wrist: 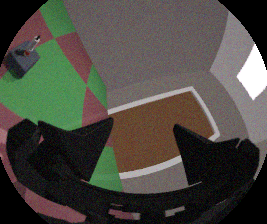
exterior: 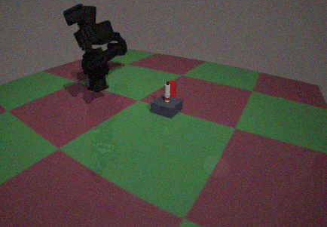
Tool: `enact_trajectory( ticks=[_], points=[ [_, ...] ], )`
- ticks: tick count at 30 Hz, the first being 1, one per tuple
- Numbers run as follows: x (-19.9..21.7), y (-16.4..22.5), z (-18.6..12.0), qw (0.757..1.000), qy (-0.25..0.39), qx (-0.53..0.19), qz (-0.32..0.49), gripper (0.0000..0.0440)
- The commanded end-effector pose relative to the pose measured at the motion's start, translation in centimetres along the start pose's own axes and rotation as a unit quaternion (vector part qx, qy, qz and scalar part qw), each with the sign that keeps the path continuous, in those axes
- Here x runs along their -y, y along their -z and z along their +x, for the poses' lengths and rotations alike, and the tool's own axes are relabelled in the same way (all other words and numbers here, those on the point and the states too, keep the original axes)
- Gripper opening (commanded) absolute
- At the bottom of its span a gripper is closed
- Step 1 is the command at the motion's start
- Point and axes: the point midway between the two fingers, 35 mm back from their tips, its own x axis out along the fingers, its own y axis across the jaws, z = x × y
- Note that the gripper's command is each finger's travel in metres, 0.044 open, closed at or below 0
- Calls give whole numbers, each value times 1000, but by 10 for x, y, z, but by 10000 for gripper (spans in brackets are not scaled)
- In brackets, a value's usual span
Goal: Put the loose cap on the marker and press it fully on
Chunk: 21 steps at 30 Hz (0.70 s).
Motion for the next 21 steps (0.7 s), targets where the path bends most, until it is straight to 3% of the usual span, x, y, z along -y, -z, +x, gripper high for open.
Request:
enact_trajectory(
  ticks=[1,7,9,21],
  points=[
    [-1,0,0,1000,-5,0,3,375],
    [-4,-6,2,999,-33,5,22,226],
    [-5,-7,3,999,-44,6,29,198],
    [-12,-17,4,992,-113,8,46,230]
  ],
)
